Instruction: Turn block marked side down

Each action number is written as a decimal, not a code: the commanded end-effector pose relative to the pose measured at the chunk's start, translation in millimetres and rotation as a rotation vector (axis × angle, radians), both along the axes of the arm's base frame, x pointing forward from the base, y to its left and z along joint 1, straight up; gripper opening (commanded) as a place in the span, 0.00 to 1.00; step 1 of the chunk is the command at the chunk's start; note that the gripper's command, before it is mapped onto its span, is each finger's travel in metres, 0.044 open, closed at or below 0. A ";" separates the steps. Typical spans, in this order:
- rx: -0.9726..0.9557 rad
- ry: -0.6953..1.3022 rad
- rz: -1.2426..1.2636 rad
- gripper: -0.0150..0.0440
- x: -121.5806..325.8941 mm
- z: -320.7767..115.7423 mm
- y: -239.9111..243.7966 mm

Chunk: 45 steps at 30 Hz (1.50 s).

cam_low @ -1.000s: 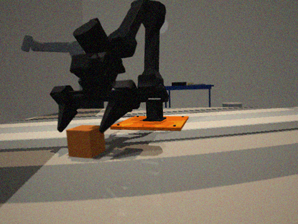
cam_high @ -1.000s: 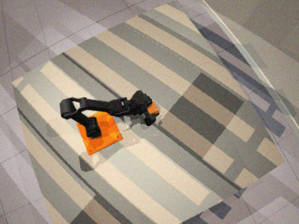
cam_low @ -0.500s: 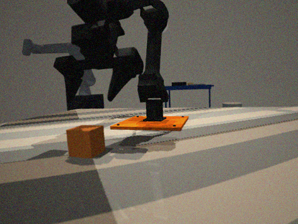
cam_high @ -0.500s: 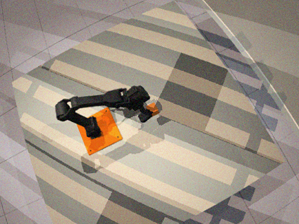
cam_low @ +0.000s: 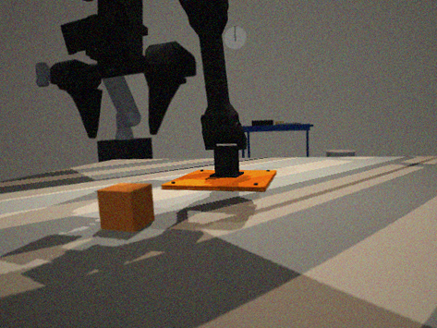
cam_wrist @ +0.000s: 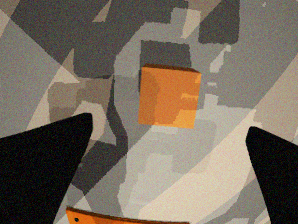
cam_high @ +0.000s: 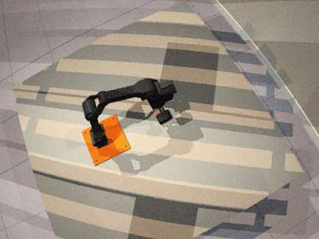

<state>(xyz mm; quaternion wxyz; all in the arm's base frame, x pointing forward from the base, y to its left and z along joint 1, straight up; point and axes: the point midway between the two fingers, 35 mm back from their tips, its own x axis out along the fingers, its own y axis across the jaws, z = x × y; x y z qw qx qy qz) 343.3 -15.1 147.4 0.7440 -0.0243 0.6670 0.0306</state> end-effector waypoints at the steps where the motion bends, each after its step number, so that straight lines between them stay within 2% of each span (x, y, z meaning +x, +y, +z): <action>1: -0.012 0.083 -0.002 1.00 2.8 1.4 0.0; 6: -0.012 0.083 -0.002 1.00 3.4 -0.5 1.9; 10: -0.012 0.083 -0.002 1.00 4.2 -31.6 2.0; 45: -0.012 0.083 -0.002 1.00 5.1 -85.4 1.1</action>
